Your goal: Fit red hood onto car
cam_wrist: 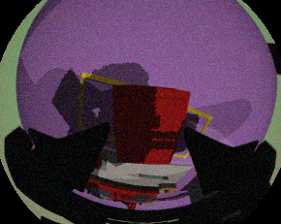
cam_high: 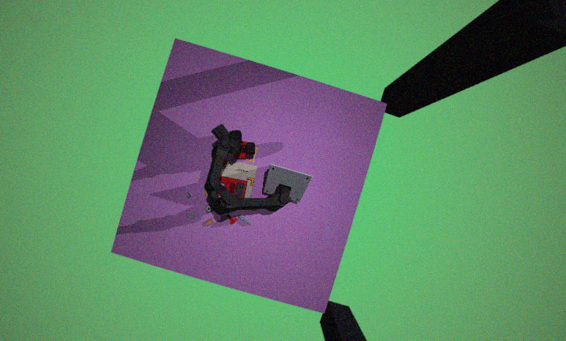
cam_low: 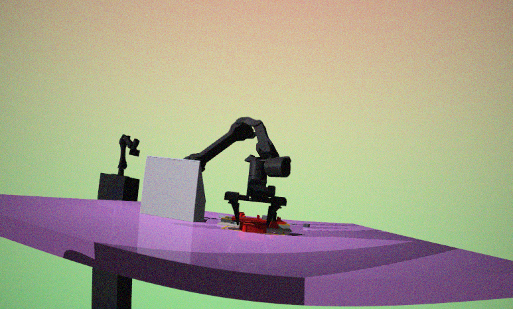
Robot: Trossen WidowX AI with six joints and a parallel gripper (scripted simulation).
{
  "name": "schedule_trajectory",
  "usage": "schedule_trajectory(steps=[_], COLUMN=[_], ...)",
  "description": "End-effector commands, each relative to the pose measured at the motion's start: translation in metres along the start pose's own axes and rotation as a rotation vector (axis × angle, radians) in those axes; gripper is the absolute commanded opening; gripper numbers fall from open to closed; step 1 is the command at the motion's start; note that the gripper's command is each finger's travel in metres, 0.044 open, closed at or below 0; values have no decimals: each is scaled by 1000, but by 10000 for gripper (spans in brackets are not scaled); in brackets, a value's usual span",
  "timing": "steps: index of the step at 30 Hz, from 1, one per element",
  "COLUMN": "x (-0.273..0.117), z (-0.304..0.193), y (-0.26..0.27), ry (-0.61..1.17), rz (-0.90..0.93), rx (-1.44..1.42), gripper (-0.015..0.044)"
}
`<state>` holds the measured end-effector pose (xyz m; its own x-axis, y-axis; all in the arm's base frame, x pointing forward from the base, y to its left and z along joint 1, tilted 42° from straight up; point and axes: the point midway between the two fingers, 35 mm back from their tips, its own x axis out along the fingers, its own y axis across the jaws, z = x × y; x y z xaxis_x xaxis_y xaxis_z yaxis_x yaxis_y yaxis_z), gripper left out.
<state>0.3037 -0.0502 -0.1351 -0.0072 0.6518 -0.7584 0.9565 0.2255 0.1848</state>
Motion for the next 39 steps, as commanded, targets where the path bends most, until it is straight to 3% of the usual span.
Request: schedule_trajectory(steps=[1,8,12,21,31,39], x=[3,6,4,4,-5,-22], z=[-1,-1,0,0,0,0], y=[0,0,0,0,0,0], ry=[5,5,0,0,0,-1], rz=[4,4,0,0,1,0], rx=[5,4,0,0,2,2], gripper=[440,440,335,275,12,0])
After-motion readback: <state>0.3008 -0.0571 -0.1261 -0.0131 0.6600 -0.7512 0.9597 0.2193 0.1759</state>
